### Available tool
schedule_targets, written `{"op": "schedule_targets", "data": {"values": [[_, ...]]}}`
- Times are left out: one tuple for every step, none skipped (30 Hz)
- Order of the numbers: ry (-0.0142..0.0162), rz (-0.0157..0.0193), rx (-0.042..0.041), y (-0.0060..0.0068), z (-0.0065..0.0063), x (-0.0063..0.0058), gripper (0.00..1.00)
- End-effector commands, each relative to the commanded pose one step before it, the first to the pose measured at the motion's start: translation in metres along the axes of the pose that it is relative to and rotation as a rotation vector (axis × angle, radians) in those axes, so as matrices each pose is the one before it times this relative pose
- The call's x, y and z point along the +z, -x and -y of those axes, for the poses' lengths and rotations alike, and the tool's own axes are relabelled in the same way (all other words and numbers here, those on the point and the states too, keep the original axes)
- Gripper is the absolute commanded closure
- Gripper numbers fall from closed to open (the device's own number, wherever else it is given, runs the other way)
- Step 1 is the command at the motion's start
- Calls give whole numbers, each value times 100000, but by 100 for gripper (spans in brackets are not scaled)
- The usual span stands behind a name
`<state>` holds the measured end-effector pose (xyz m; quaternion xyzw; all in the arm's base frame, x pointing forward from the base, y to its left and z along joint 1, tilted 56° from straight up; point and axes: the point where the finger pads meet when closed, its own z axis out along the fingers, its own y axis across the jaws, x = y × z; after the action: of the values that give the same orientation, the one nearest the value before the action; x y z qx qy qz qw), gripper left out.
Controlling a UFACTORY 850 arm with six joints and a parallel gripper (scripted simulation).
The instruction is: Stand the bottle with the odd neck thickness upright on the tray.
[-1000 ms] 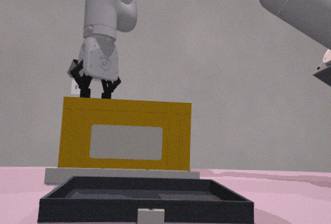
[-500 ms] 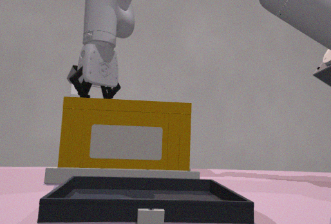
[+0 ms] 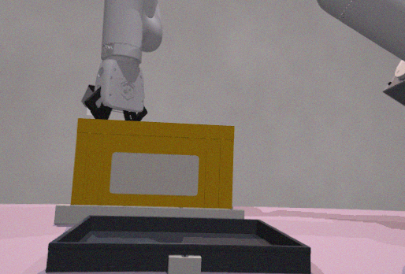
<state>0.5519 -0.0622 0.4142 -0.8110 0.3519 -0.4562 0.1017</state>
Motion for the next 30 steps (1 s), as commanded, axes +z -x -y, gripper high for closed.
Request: {"op": "schedule_targets", "data": {"values": [[-129, -65, 5, -42, 31, 67, 35], [0, 0, 0, 0, 0, 9, 35], [0, 0, 0, 0, 0, 5, 35], [0, 0, 0, 0, 0, 2, 35], [0, 0, 0, 0, 0, 0, 35], [0, 0, 0, 0, 0, 0, 35], [0, 0, 0, 0, 0, 0, 35], [0, 0, 0, 0, 0, 0, 35], [0, 0, 0, 0, 0, 0, 35], [0, 0, 0, 0, 0, 0, 35], [0, 0, 0, 0, 0, 0, 35], [0, 0, 0, 0, 0, 0, 35], [0, 0, 0, 0, 0, 0, 35], [0, 0, 0, 0, 0, 0, 35], [0, 0, 0, 0, 0, 0, 35], [0, 0, 0, 0, 0, 0, 35], [0, 0, 0, 0, 0, 0, 100], [0, 0, 0, 0, 0, 0, 100], [0, 0, 0, 0, 0, 0, 100], [0, 0, 0, 0, 0, 0, 100], [0, 0, 0, 0, 0, 0, 100], [0, 0, 0, 0, 0, 0, 100], [0, 0, 0, 0, 0, 0, 100], [0, 0, 0, 0, 0, 0, 100], [0, 0, 0, 0, 0, 0, 100], [0, 0, 0, 0, 0, 0, 100], [0, 0, 0, 0, 0, 0, 100], [0, 0, 0, 0, 0, 0, 100], [0, 0, 0, 0, 0, 0, 100], [0, 0, 0, 0, 0, 0, 100]]}}
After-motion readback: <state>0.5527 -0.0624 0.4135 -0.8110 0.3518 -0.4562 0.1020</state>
